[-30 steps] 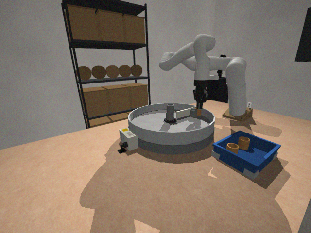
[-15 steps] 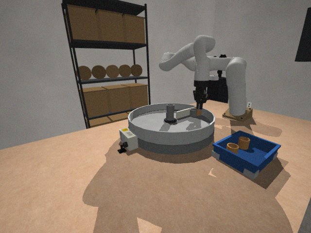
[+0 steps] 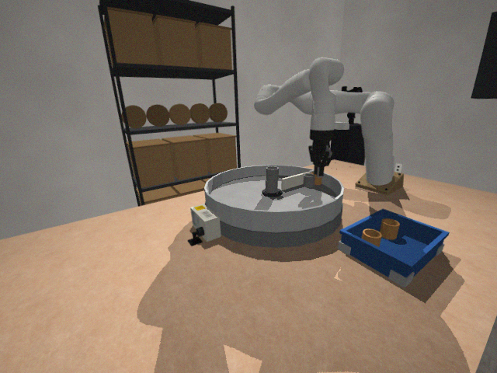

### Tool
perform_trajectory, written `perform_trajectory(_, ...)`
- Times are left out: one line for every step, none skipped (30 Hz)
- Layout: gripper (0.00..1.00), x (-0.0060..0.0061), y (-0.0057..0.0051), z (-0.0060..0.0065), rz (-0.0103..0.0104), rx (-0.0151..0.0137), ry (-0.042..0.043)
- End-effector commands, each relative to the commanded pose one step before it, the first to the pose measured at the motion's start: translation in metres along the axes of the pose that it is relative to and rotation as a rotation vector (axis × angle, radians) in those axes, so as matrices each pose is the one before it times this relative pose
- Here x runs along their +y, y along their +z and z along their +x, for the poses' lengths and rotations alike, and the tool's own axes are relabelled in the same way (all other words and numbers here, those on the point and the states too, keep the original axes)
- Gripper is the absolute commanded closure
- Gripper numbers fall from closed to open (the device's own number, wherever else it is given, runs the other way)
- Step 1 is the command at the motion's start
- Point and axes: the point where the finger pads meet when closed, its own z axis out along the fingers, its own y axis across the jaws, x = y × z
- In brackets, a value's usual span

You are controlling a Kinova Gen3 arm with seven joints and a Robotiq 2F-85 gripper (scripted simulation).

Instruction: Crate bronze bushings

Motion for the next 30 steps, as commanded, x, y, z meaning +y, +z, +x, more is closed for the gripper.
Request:
perform_trajectory(0.82,-0.00005,0.00144,-0.00007,0.00033,-0.00049,-0.00016)
perform_trajectory(0.82,0.00000,0.00090,0.00000,0.00000,0.00000,0.00000)
perform_trajectory(0.82,0.00000,0.00090,0.00000,0.00000,0.00000,0.00000)
perform_trajectory(0.82,0.00000,0.00090,0.00000,0.00000,0.00000,0.00000)
perform_trajectory(0.82,0.00000,0.00000,0.00000,0.00000,0.00000,0.00000)
perform_trajectory(0.82,0.00000,0.00000,0.00000,0.00000,0.00000,0.00000)
perform_trajectory(0.82,0.00000,0.00000,0.00000,0.00000,0.00000,0.00000)
perform_trajectory(0.82,0.00000,0.00000,0.00000,0.00000,0.00000,0.00000)
perform_trajectory(0.82,0.00000,0.00000,0.00000,0.00000,0.00000,0.00000)
perform_trajectory(0.82,0.00000,0.00000,0.00000,0.00000,0.00000,0.00000)
perform_trajectory(0.82,0.00000,0.00000,0.00000,0.00000,0.00000,0.00000)
perform_trajectory(0.82,0.00000,0.00000,0.00000,0.00000,0.00000,0.00000)
perform_trajectory(0.82,0.00000,0.00000,0.00000,0.00000,0.00000,0.00000)
perform_trajectory(0.82,0.00000,0.00000,0.00000,0.00000,0.00000,0.00000)
perform_trajectory(0.82,0.00000,0.00000,0.00000,0.00000,0.00000,0.00000)
perform_trajectory(0.82,0.00000,0.00000,0.00000,0.00000,0.00000,0.00000)
perform_trajectory(0.82,0.00141,-0.00071,-0.00063,-0.00355,0.00250,0.00291)
perform_trajectory(0.82,-0.00041,0.00022,0.00019,0.00099,-0.00070,-0.00085)
perform_trajectory(0.82,-0.00041,0.00022,0.00019,0.00099,-0.00070,-0.00085)
perform_trajectory(0.82,-0.00041,0.00022,0.00019,0.00099,-0.00070,-0.00085)
perform_trajectory(0.82,-0.00041,0.00022,0.00019,0.00099,-0.00070,-0.00085)
perform_trajectory(0.82,0.00000,0.00000,0.00000,0.00000,0.00000,0.00000)
perform_trajectory(0.82,0.00000,0.00000,0.00000,0.00000,0.00000,0.00000)
perform_trajectory(0.82,0.00000,0.00000,0.00000,0.00000,0.00000,0.00000)
perform_trajectory(0.82,0.00000,0.00000,0.00000,0.00000,0.00000,0.00000)
perform_trajectory(0.82,0.00000,0.00000,0.00000,0.00000,0.00000,0.00000)
perform_trajectory(0.82,0.00000,0.00000,0.00000,0.00000,0.00000,0.00000)
perform_trajectory(0.82,0.00000,0.00000,0.00000,0.00000,0.00000,0.00000)
perform_trajectory(0.82,0.00000,0.00000,0.00000,0.00000,0.00000,0.00000)
perform_trajectory(0.82,0.00000,0.00000,0.00000,0.00000,0.00000,0.00000)
